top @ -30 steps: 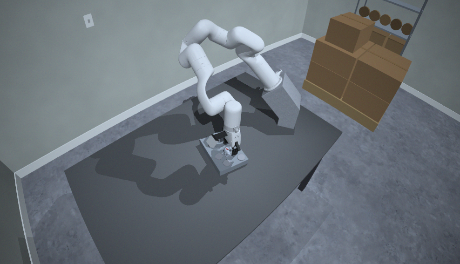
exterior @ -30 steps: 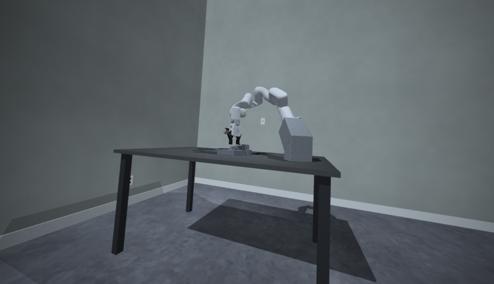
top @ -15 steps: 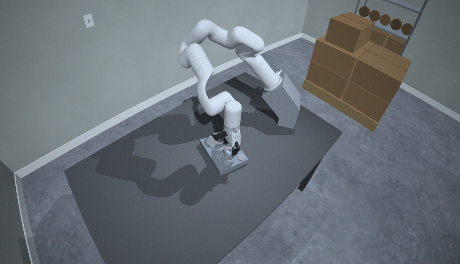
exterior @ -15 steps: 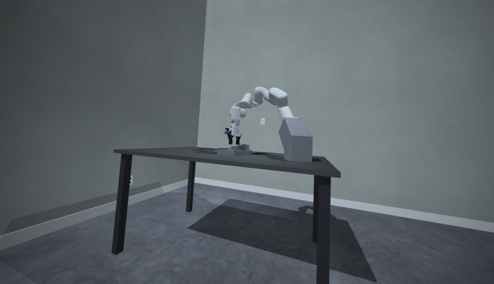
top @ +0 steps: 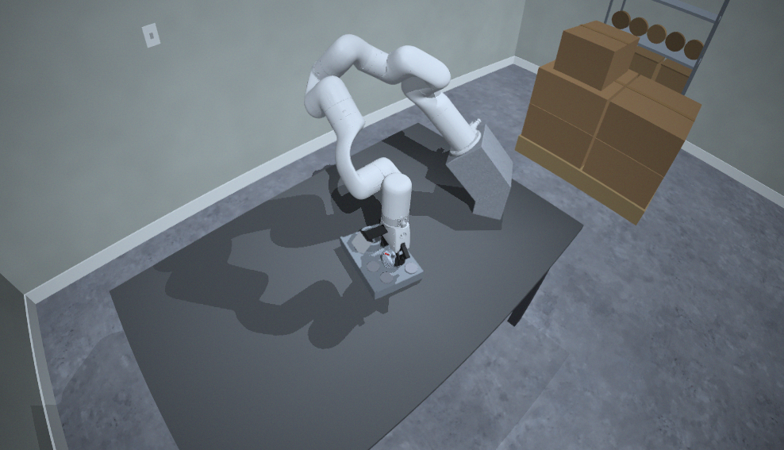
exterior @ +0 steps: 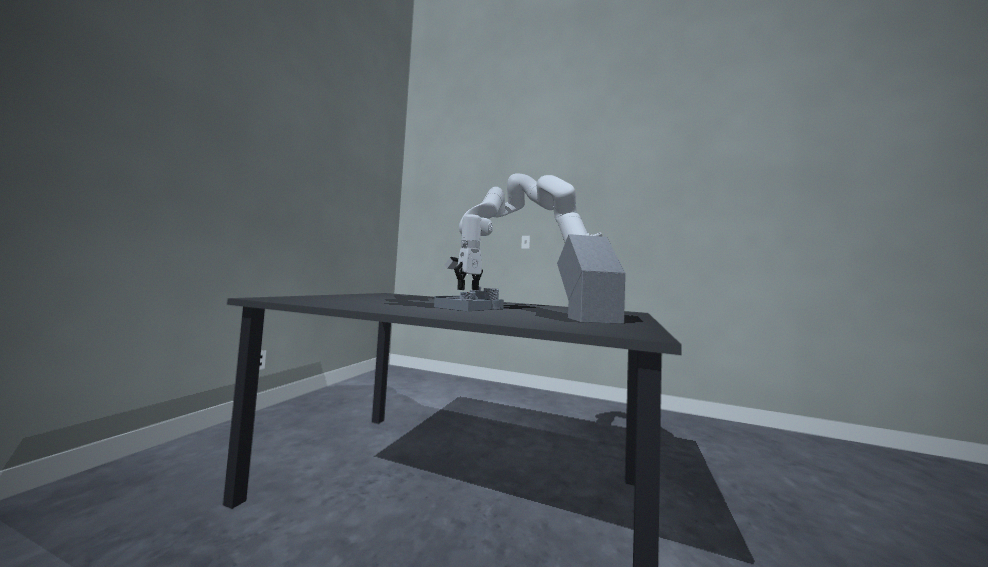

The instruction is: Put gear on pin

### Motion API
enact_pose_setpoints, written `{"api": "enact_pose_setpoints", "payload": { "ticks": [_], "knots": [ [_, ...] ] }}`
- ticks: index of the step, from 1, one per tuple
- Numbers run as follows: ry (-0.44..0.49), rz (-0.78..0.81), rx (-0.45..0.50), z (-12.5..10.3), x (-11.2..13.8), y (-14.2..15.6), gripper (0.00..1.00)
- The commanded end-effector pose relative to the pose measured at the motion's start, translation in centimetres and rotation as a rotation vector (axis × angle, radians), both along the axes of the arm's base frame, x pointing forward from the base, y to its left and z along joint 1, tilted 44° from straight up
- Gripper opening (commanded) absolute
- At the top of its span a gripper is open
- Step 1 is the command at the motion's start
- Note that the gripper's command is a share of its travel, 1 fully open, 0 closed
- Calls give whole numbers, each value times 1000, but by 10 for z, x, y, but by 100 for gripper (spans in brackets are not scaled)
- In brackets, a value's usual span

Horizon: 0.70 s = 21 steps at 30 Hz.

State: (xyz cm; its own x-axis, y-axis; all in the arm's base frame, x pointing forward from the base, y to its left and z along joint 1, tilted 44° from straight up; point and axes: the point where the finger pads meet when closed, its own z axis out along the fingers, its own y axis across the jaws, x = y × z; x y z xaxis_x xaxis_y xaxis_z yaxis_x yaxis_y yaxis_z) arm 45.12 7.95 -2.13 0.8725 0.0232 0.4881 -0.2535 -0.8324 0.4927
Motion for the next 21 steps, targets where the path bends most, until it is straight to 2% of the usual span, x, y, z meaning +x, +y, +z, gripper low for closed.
{"api": "enact_pose_setpoints", "payload": {
  "ticks": [1, 21],
  "knots": [
    [-2, 3, 2, -2, 2, 0, 93],
    [-2, 3, 2, -17, 11, -11, 93]
  ]
}}
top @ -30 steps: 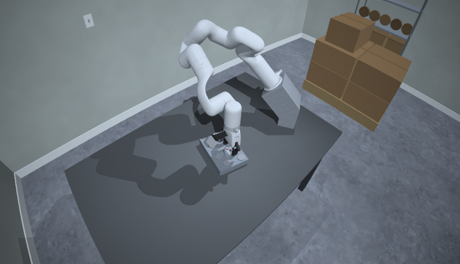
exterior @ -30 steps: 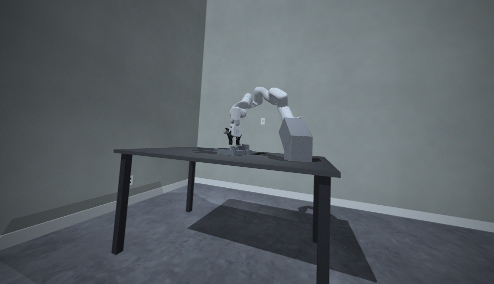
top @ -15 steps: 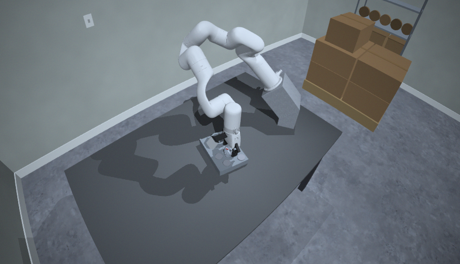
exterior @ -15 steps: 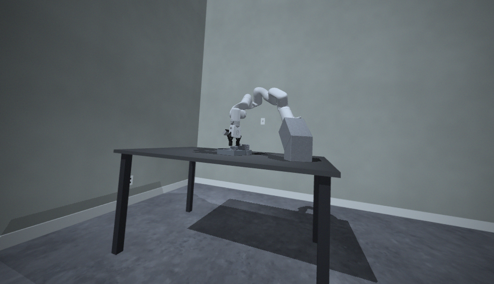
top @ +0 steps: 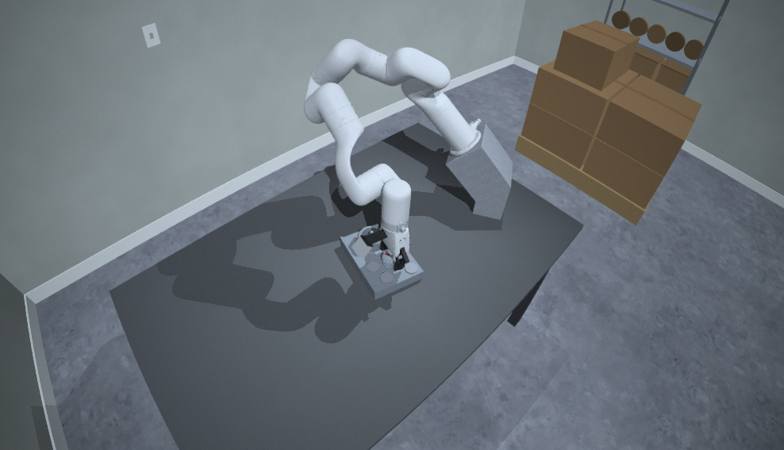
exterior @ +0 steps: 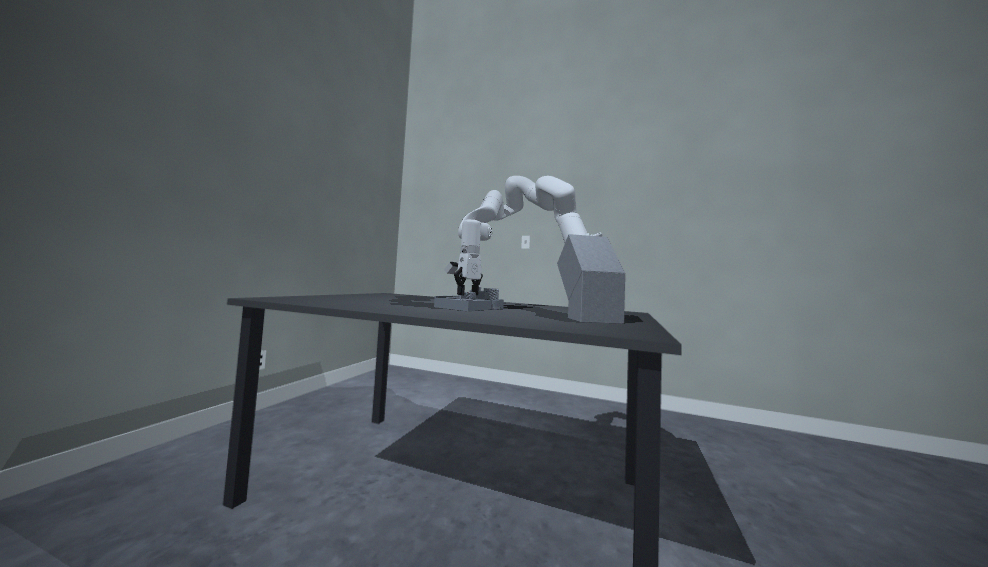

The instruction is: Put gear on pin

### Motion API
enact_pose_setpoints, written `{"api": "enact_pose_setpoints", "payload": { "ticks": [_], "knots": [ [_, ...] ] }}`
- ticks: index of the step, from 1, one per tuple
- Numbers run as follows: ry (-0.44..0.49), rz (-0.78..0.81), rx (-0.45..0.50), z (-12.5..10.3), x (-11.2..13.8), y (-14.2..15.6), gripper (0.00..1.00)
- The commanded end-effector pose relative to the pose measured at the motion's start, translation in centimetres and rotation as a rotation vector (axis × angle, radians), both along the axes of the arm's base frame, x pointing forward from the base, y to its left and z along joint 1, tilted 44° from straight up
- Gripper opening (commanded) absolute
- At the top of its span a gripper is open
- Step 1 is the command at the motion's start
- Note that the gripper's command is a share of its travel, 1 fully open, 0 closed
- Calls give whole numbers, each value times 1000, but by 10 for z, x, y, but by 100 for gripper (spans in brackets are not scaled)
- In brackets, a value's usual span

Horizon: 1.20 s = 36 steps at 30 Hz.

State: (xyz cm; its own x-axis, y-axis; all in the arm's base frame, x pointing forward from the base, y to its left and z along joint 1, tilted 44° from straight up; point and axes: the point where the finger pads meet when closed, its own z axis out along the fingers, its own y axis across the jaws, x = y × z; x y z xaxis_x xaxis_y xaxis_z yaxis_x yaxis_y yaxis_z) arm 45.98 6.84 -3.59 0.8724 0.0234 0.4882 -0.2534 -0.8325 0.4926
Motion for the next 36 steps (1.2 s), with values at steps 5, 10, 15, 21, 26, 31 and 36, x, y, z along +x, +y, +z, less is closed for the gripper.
{"api": "enact_pose_setpoints", "payload": {
  "ticks": [5, 10, 15, 21, 26, 31, 36],
  "knots": [
    [-1, 3, 2, -5, 4, -2, 93],
    [-1, 3, 2, -6, 4, -3, 93],
    [-1, 3, 2, -7, 5, -4, 93],
    [-1, 3, 2, -8, 5, -4, 93],
    [-1, 3, 2, -8, 5, -4, 93],
    [-1, 3, 2, -8, 5, -4, 93],
    [-1, 3, 2, -8, 5, -4, 0]
  ]
}}
